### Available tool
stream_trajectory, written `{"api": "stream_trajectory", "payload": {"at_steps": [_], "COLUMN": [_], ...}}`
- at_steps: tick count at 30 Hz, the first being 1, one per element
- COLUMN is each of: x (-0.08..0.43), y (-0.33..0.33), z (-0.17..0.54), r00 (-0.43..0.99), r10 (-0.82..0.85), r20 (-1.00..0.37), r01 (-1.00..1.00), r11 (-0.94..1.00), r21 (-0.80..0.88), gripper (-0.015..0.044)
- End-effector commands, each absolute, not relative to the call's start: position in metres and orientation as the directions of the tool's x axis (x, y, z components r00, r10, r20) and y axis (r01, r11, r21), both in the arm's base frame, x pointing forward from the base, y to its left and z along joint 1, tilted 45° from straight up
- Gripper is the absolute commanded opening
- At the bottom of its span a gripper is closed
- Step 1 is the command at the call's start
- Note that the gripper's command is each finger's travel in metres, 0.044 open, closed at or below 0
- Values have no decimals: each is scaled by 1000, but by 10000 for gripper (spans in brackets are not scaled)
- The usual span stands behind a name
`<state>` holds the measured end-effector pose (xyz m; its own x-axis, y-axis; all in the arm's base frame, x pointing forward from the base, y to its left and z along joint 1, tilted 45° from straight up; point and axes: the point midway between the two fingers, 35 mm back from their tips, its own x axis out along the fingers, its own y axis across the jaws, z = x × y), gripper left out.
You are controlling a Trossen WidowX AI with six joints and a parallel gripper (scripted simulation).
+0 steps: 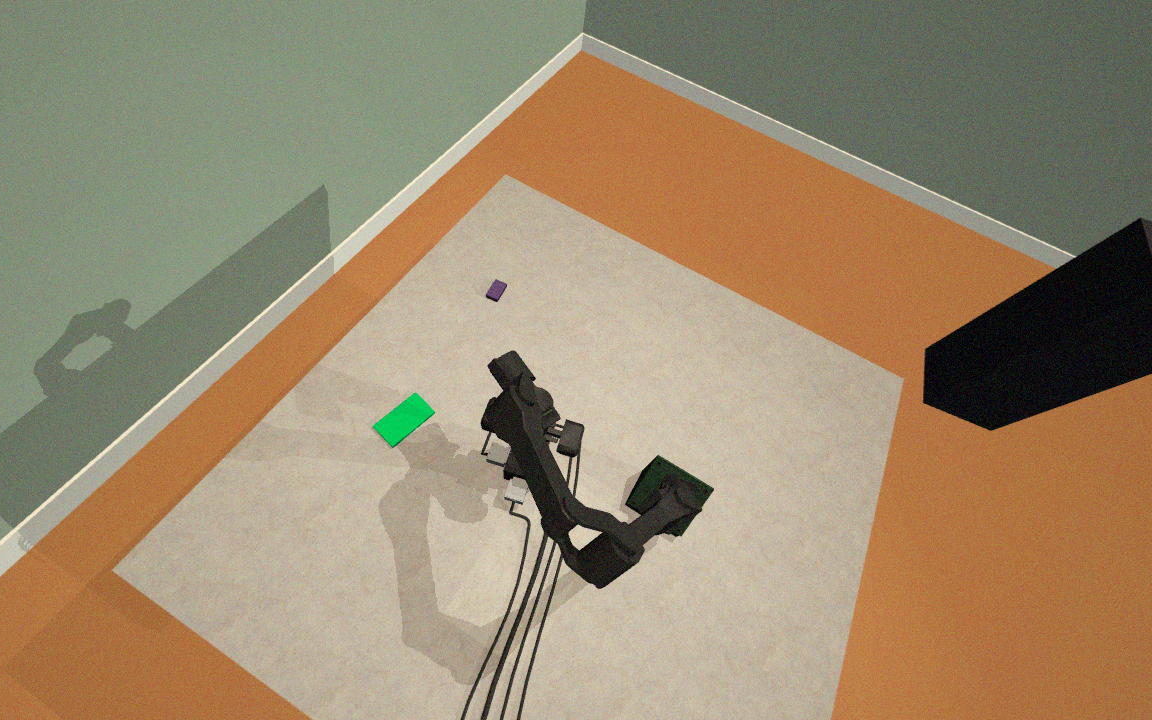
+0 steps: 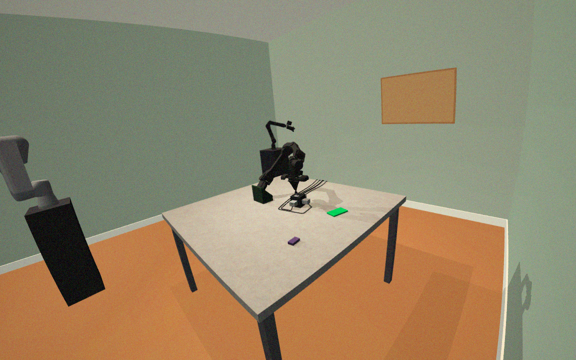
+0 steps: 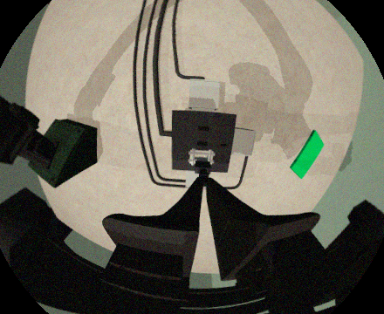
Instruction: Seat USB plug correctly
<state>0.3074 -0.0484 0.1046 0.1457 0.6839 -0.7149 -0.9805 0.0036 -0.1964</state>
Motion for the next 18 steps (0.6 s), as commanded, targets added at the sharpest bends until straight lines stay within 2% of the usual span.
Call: {"api": "stream_trajectory", "payload": {"at_steps": [1, 18], "x": [307, 306], "y": [-52, -59], "z": [107, 115], "r00": [147, 146], "r10": [680, 680], "r20": [-718, -718], "r01": [-980, -980], "r11": [1, 1], "r21": [-199, -199], "gripper": [0, 0]}}
